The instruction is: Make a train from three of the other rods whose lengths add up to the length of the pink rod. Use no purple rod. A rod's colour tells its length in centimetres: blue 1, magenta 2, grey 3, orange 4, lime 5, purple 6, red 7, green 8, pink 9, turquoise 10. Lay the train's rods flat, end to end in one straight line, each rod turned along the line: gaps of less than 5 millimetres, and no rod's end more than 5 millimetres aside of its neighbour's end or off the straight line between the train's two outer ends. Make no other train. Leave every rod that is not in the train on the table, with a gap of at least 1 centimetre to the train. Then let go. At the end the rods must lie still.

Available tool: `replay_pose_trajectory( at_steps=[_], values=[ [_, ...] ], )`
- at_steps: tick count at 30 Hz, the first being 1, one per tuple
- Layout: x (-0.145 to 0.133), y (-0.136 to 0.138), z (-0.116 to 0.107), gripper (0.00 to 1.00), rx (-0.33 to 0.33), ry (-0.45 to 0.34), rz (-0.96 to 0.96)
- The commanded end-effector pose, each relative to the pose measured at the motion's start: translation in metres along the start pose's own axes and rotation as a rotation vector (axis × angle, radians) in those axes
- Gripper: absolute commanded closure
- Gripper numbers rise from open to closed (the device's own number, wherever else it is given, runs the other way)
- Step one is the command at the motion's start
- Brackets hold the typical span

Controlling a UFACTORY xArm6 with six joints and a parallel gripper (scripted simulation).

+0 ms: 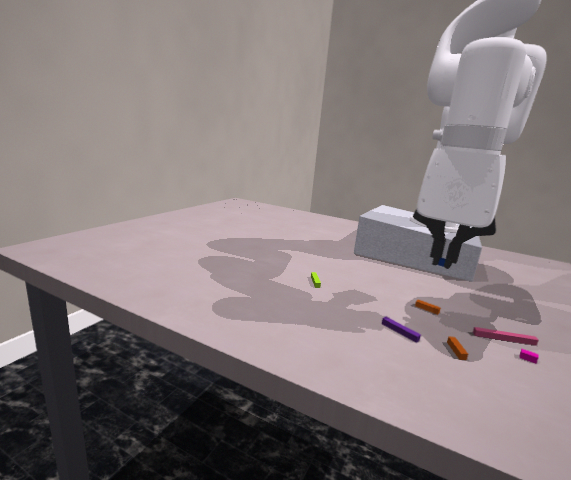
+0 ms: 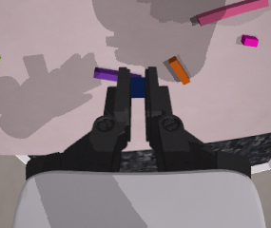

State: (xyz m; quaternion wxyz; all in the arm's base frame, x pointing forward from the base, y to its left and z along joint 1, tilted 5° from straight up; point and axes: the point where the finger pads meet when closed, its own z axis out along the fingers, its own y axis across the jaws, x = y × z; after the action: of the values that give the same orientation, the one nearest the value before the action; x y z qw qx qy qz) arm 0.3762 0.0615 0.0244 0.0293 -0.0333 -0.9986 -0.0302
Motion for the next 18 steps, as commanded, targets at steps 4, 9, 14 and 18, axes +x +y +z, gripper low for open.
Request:
replay_pose_trajectory(
  at_steps=[4,9,14,18],
  values=[
    [-0.015,-0.036,-0.002,0.96,-0.001,-0.005,0.202],
    [-0.023,-0.066,-0.002,0.96,-0.001,-0.005,0.366],
    [-0.028,-0.095,-0.002,0.96,-0.002,-0.005,0.517],
    [-0.031,-0.118,-0.002,0.96,-0.002,-0.005,0.637]
  ],
)
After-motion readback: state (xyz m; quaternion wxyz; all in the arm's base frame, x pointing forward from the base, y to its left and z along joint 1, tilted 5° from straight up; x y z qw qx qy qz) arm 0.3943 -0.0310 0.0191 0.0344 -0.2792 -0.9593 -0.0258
